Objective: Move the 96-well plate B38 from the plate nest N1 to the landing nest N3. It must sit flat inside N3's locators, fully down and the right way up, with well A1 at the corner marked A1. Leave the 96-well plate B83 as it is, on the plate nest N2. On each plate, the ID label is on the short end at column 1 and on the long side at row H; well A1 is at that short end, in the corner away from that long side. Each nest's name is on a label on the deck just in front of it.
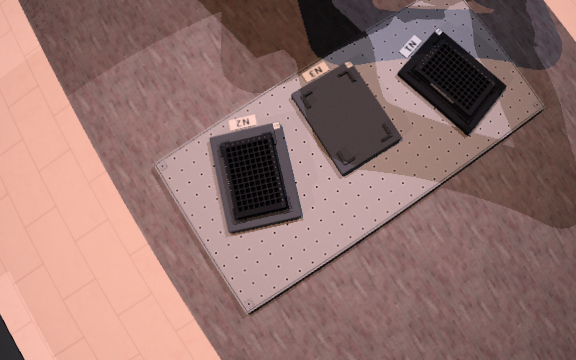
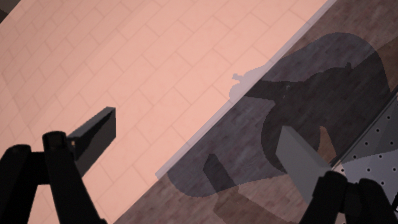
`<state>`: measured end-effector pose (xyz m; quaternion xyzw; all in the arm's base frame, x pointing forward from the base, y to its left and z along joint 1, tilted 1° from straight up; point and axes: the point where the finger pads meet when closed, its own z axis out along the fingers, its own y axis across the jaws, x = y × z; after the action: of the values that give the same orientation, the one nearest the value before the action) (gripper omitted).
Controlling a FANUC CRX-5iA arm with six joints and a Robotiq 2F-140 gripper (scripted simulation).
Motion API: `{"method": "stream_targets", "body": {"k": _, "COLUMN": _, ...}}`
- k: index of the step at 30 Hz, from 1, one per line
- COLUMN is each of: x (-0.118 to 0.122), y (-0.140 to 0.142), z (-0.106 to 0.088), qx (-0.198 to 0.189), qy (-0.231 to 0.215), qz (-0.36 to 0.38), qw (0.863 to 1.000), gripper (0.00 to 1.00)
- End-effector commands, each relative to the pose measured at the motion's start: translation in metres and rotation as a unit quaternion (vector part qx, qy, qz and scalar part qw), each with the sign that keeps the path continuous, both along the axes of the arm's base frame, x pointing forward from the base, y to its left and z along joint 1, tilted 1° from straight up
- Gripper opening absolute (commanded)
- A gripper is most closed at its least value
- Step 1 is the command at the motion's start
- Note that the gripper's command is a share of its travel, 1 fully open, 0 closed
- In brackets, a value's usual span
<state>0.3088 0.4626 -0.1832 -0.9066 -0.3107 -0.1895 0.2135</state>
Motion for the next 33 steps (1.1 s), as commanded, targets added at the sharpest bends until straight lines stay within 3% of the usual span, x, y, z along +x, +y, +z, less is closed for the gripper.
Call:
{"method": "stream_targets", "body": {"k": 1, "x": 0.004, "y": -0.002, "z": -0.002, "qx": -0.004, "qy": 0.001, "qz": -0.003, "qw": 1.000, "gripper": 1.00}}
{"method": "stream_targets", "body": {"k": 3, "x": 0.023, "y": -0.013, "z": -0.010, "qx": -0.023, "qy": 0.009, "qz": -0.017, "qw": 1.000, "gripper": 1.00}}
{"method": "stream_targets", "body": {"k": 5, "x": 0.060, "y": -0.041, "z": -0.026, "qx": -0.062, "qy": 0.027, "qz": -0.046, "qw": 0.997, "gripper": 1.00}}
{"method": "stream_targets", "body": {"k": 6, "x": 0.060, "y": -0.041, "z": -0.026, "qx": -0.062, "qy": 0.027, "qz": -0.046, "qw": 0.997, "gripper": 1.00}}
{"method": "stream_targets", "body": {"k": 7, "x": 0.072, "y": -0.054, "z": -0.030, "qx": -0.087, "qy": 0.040, "qz": -0.064, "qw": 0.993, "gripper": 1.00}}
{"method": "stream_targets", "body": {"k": 10, "x": 0.083, "y": -0.061, "z": -0.035, "qx": -0.087, "qy": 0.040, "qz": -0.064, "qw": 0.993, "gripper": 1.00}}
{"method": "stream_targets", "body": {"k": 11, "x": 0.102, "y": -0.083, "z": -0.041, "qx": -0.112, "qy": 0.055, "qz": -0.084, "qw": 0.989, "gripper": 1.00}}
{"method": "stream_targets", "body": {"k": 13, "x": 0.107, "y": -0.086, "z": -0.043, "qx": -0.112, "qy": 0.055, "qz": -0.084, "qw": 0.989, "gripper": 1.00}}
{"method": "stream_targets", "body": {"k": 14, "x": 0.122, "y": -0.108, "z": -0.047, "qx": -0.138, "qy": 0.073, "qz": -0.104, "qw": 0.982, "gripper": 1.00}}
{"method": "stream_targets", "body": {"k": 17, "x": 0.130, "y": -0.115, "z": -0.050, "qx": -0.138, "qy": 0.073, "qz": -0.104, "qw": 0.982, "gripper": 1.00}}
{"method": "stream_targets", "body": {"k": 18, "x": 0.147, "y": -0.141, "z": -0.054, "qx": -0.162, "qy": 0.091, "qz": -0.123, "qw": 0.975, "gripper": 1.00}}
{"method": "stream_targets", "body": {"k": 21, "x": 0.150, "y": -0.144, "z": -0.055, "qx": -0.162, "qy": 0.091, "qz": -0.123, "qw": 0.975, "gripper": 1.00}}
{"method": "stream_targets", "body": {"k": 22, "x": 0.168, "y": -0.174, "z": -0.058, "qx": -0.183, "qy": 0.109, "qz": -0.141, "qw": 0.967, "gripper": 1.00}}
{"method": "stream_targets", "body": {"k": 24, "x": 0.168, "y": -0.174, "z": -0.058, "qx": -0.183, "qy": 0.109, "qz": -0.141, "qw": 0.967, "gripper": 1.00}}
{"method": "stream_targets", "body": {"k": 25, "x": 0.181, "y": -0.200, "z": -0.060, "qx": -0.200, "qy": 0.126, "qz": -0.156, "qw": 0.959, "gripper": 1.00}}
{"method": "stream_targets", "body": {"k": 27, "x": 0.181, "y": -0.200, "z": -0.060, "qx": -0.200, "qy": 0.126, "qz": -0.156, "qw": 0.959, "gripper": 1.00}}
{"method": "stream_targets", "body": {"k": 28, "x": 0.191, "y": -0.222, "z": -0.061, "qx": -0.213, "qy": 0.139, "qz": -0.167, "qw": 0.952, "gripper": 1.00}}
{"method": "stream_targets", "body": {"k": 33, "x": 0.197, "y": -0.238, "z": -0.062, "qx": -0.222, "qy": 0.149, "qz": -0.175, "qw": 0.947, "gripper": 1.00}}
